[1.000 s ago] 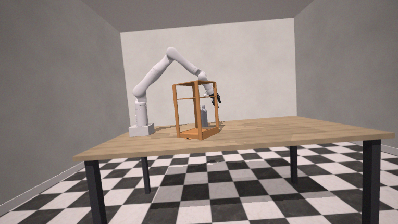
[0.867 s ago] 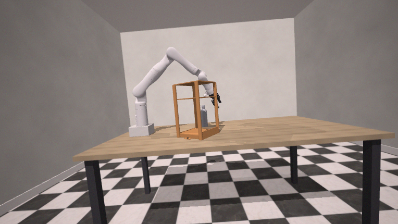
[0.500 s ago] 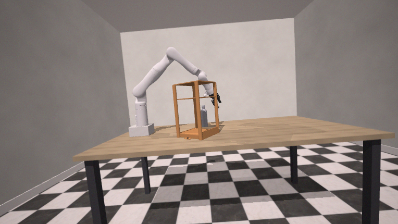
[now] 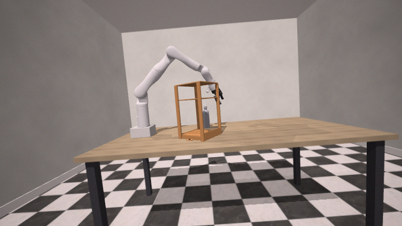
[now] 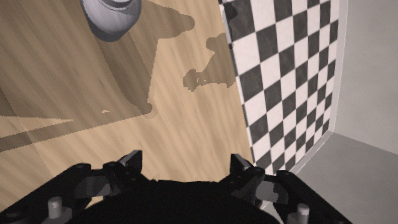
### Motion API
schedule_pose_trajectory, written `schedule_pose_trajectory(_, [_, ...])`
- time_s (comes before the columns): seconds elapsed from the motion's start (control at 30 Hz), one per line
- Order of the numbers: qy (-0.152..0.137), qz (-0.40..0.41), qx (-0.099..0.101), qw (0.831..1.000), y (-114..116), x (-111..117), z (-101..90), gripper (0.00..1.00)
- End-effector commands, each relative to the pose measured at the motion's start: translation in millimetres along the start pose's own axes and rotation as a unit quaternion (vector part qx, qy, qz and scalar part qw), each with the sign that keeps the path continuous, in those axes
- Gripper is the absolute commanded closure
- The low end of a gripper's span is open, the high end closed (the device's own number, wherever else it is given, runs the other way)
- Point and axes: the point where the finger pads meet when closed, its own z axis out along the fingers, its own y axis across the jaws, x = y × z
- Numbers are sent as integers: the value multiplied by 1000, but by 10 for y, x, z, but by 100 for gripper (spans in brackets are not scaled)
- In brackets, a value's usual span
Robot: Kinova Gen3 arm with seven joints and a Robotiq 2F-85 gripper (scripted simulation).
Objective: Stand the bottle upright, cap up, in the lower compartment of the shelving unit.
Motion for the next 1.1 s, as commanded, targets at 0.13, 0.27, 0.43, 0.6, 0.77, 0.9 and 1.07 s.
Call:
schedule_pose_trajectory(0.13, [-11, -9, -13, 1000, 418, -210, -490, 0])
schedule_pose_trajectory(0.27, [-12, -9, -12, 1000, 615, -298, -860, 0])
schedule_pose_trajectory(0.43, [-13, -8, -9, 1000, 805, -369, -1307, 0])
schedule_pose_trajectory(0.6, [-15, -6, -5, 1000, 908, -400, -1610, 0])
schedule_pose_trajectory(0.77, [-16, -6, -5, 1000, 920, -403, -1649, 0])
schedule_pose_trajectory(0.9, [-16, -6, -5, 1000, 920, -403, -1649, 0])
schedule_pose_trajectory(1.07, [-2, -2, 11, 1000, 871, -272, -1598, 0])
